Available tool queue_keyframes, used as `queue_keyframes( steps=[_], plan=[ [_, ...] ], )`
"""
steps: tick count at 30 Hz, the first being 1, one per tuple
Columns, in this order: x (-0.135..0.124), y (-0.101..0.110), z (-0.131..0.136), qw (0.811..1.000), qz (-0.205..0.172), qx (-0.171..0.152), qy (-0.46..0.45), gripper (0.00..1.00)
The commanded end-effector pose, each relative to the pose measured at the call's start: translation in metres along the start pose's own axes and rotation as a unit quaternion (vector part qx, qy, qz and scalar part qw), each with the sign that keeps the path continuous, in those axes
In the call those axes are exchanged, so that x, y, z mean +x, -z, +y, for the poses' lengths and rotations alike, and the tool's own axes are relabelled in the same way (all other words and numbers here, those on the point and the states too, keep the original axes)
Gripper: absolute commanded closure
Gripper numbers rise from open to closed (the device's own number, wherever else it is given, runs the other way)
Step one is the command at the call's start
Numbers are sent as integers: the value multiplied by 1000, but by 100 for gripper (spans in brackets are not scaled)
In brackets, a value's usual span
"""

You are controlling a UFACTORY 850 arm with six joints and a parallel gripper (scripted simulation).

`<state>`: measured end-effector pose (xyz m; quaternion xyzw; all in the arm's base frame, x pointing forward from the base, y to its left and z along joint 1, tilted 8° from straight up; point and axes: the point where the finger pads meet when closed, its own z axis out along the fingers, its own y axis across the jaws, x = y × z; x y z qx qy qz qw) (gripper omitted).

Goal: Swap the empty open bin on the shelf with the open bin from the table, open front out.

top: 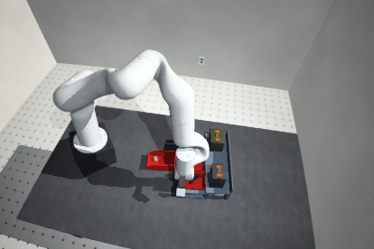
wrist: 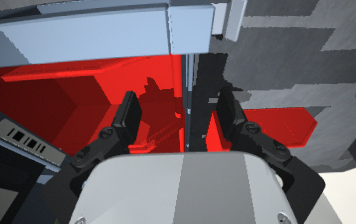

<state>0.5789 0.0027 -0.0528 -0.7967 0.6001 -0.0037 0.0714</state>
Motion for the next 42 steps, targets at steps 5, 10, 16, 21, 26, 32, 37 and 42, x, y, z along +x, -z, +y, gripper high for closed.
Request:
queue_keyframes(
  steps=[5, 10, 16, 21, 26, 32, 37, 42],
  plan=[
    [0, 0, -1, 1000, 0, 1, 0, 5],
    [0, -2, -1, 1000, 0, 1, 0, 5],
    [0, -5, -1, 1000, 0, 1, 0, 5],
    [0, -8, -1, 1000, 0, 1, 0, 5],
    [0, -11, -1, 1000, 0, 1, 0, 5],
    [0, -15, -1, 1000, 0, 1, 0, 5],
    [0, -17, -1, 1000, 0, 1, 0, 5],
    [0, -18, -1, 1000, 0, 1, 0, 5]
  ],
)
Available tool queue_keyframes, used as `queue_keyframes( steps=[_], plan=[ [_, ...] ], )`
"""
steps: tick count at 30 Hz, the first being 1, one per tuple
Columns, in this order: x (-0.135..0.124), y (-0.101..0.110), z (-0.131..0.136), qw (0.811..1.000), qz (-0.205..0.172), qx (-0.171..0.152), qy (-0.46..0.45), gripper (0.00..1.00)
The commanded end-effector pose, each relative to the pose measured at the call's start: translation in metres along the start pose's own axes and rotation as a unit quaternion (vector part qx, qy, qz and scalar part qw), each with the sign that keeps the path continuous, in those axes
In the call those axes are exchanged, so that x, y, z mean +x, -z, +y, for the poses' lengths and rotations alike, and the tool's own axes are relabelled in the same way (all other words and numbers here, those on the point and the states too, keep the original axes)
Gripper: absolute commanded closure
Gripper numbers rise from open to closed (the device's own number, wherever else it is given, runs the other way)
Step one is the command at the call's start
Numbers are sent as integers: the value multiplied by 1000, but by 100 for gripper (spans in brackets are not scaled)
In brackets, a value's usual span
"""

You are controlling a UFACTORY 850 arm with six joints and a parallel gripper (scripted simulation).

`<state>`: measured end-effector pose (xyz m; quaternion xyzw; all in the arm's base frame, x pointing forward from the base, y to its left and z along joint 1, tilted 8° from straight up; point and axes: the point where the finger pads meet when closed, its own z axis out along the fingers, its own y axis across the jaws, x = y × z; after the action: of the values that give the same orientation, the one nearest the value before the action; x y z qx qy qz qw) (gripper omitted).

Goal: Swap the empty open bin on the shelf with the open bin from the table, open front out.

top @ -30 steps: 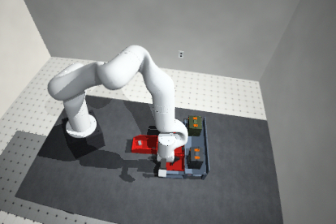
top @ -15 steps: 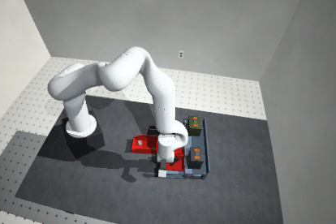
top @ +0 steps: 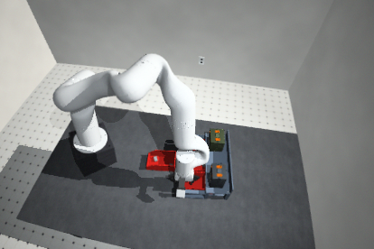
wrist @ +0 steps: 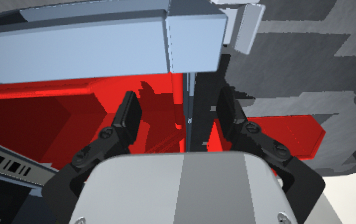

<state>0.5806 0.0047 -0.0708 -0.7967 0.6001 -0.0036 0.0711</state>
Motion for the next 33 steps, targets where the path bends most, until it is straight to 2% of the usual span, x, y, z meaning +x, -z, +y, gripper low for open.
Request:
queue_keyframes(
  steps=[1, 21, 22, 33],
  plan=[
    [0, -1, -1, 1000, 0, 1, 0, 5],
    [0, -1, -1, 1000, 0, 1, 0, 5],
    [0, -1, -1, 1000, 0, 1, 0, 100],
    [0, -1, -1, 1000, 0, 1, 0, 100]
  ],
)
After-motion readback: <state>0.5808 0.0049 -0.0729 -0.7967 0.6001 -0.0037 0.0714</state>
